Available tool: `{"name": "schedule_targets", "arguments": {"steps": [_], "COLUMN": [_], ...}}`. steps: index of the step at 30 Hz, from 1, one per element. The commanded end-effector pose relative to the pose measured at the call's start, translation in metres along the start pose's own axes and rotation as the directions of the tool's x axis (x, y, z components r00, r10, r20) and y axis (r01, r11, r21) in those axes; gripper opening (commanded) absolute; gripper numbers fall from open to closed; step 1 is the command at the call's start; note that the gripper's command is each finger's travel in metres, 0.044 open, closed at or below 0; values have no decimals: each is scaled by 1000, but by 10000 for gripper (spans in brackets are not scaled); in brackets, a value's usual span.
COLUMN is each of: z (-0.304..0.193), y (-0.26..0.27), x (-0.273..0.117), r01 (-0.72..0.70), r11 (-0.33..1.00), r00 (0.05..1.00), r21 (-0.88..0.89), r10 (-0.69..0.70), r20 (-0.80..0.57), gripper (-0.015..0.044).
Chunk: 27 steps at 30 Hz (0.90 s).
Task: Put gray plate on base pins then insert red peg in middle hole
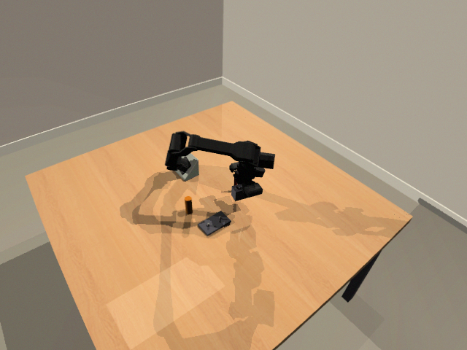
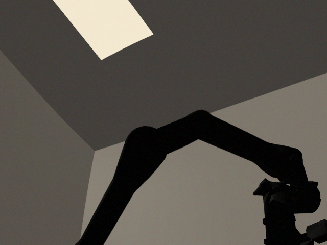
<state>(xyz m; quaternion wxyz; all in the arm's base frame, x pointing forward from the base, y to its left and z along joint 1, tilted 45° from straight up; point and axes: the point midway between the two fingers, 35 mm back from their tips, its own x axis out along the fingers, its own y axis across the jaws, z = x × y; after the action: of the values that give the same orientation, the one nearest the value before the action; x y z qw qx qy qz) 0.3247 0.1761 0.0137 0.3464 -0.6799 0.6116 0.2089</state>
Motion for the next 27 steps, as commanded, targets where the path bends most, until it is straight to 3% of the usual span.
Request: {"name": "schedule_targets", "arguments": {"steps": [1, 14, 27], "z": [0, -6, -33], "y": [0, 3, -12], "x": [-13, -52, -36], "r01": [4, 9, 4], "r11": [1000, 999, 996], "r00": [1000, 1000, 1000], "r21": [-1, -31, -86], "r10": [-4, -9, -3], "r20": [6, 1, 11], "gripper": [0, 0, 0]}}
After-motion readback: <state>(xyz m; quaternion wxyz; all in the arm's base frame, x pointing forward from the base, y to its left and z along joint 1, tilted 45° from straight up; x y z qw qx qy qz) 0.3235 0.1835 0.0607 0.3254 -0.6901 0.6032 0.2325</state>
